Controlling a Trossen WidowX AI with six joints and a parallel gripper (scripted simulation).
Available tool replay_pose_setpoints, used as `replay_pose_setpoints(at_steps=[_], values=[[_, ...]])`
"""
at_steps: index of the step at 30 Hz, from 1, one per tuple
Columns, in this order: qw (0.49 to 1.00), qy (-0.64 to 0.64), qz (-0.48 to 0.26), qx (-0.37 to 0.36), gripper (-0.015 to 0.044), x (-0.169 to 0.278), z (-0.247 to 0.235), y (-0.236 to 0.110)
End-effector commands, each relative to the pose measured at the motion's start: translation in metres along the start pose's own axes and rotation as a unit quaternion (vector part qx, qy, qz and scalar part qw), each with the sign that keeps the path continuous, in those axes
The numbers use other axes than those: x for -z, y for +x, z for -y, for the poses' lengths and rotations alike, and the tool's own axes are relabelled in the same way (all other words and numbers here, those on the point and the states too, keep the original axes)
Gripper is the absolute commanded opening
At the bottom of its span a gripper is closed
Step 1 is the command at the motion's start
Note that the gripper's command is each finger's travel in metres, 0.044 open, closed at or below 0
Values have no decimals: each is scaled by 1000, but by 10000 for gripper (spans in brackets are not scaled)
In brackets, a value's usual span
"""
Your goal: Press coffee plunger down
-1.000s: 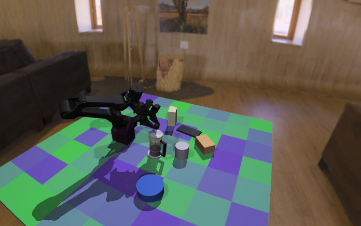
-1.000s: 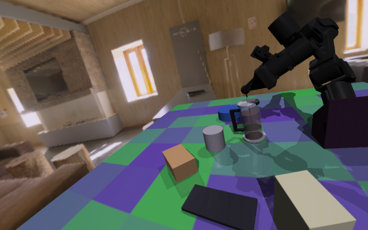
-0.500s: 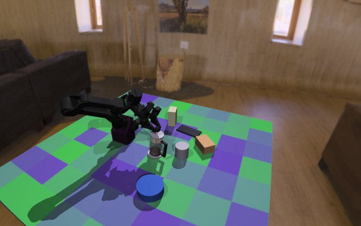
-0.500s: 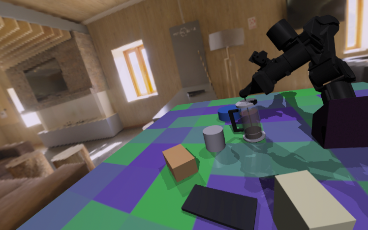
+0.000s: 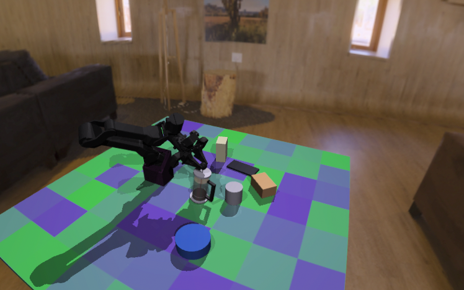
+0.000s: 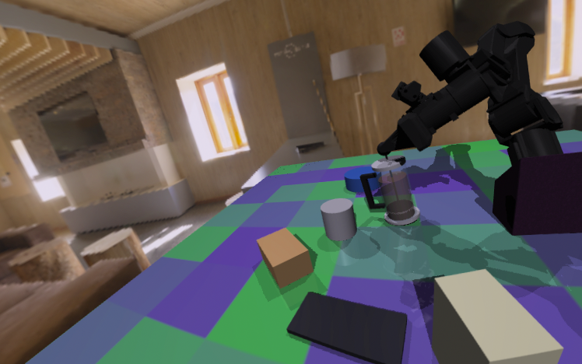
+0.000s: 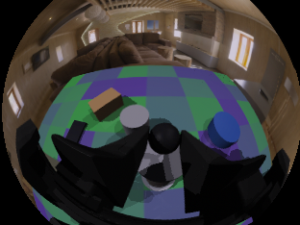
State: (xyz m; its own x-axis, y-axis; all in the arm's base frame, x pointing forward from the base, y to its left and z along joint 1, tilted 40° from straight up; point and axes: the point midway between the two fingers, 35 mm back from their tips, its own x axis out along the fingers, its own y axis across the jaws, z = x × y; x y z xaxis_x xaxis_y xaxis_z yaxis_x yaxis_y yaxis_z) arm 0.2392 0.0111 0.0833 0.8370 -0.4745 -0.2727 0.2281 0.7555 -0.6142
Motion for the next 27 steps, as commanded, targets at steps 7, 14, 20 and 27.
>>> replay_pose_setpoints(at_steps=[7, 14, 20, 27], values=[[1000, 0, 0, 0, 121, 0, 0, 0], [1000, 0, 0, 0, 226, 0, 0, 0], [1000, 0, 0, 0, 384, 0, 0, 0], [1000, -4, 4, -5, 440, -6, -2, 0]])
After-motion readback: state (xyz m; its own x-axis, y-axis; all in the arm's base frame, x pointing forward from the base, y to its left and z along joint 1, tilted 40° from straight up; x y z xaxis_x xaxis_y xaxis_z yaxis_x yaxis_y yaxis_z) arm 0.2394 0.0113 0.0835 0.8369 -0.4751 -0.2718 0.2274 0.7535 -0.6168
